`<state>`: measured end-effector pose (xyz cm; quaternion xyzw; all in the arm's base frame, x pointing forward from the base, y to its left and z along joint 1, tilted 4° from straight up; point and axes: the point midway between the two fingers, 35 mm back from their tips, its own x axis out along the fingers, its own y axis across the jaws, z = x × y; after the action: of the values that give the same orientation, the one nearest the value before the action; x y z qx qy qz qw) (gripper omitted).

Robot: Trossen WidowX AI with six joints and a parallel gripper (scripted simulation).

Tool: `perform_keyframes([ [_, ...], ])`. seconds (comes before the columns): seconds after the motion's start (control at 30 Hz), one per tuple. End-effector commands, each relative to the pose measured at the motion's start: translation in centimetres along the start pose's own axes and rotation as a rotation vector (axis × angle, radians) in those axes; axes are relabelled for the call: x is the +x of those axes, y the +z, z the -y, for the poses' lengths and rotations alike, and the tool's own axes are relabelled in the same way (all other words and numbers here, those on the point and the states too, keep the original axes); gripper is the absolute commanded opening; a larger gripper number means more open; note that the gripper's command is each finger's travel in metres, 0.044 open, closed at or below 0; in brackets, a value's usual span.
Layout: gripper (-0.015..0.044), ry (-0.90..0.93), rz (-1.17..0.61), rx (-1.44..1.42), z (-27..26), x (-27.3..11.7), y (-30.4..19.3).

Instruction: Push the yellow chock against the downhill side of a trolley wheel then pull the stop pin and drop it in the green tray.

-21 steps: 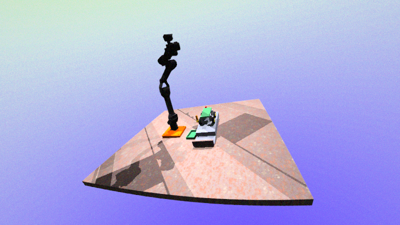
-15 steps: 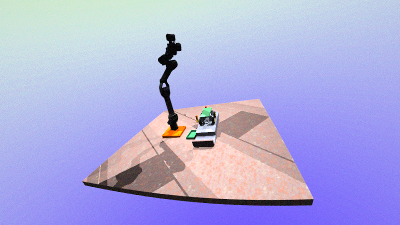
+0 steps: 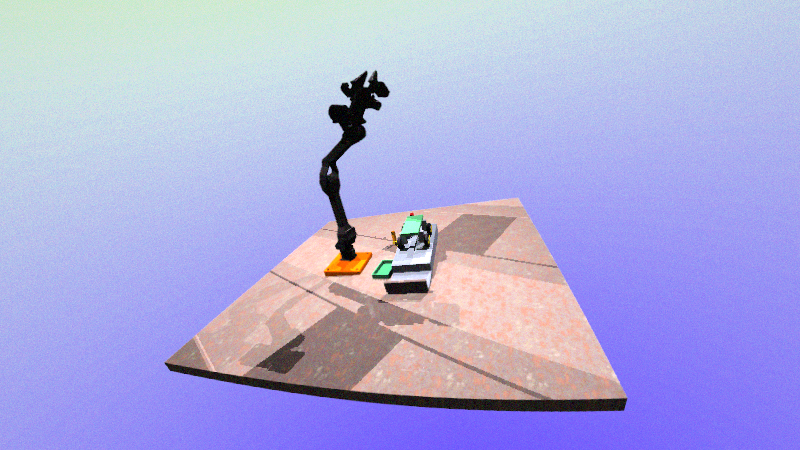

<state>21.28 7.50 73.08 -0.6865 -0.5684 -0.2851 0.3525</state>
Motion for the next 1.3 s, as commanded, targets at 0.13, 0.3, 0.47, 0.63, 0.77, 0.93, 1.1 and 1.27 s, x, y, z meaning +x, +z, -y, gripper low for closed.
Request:
perform_keyframes([
  [0.13,0.0190,0.154,-0.050,0.578,-4.6,-0.2,2.3],
  [0.3,0.0190,0.264,-0.105,0.950,-7.7,-0.7,4.6],
  [0.47,0.0190,0.370,-0.185,1.310,-10.5,-1.4,7.3],
  [0.63,0.0190,0.481,-0.293,1.654,-12.9,-2.3,10.6],
  [0.77,0.0190,0.579,-0.402,1.911,-14.6,-3.4,13.8],
  [0.93,0.0190,0.710,-0.573,2.203,-16.1,-5.0,18.0],
  [1.1,0.0190,0.832,-0.791,2.458,-17.1,-6.9,21.9],
  [1.27,0.0190,0.950,-1.066,2.663,-17.5,-9.1,25.9],
])
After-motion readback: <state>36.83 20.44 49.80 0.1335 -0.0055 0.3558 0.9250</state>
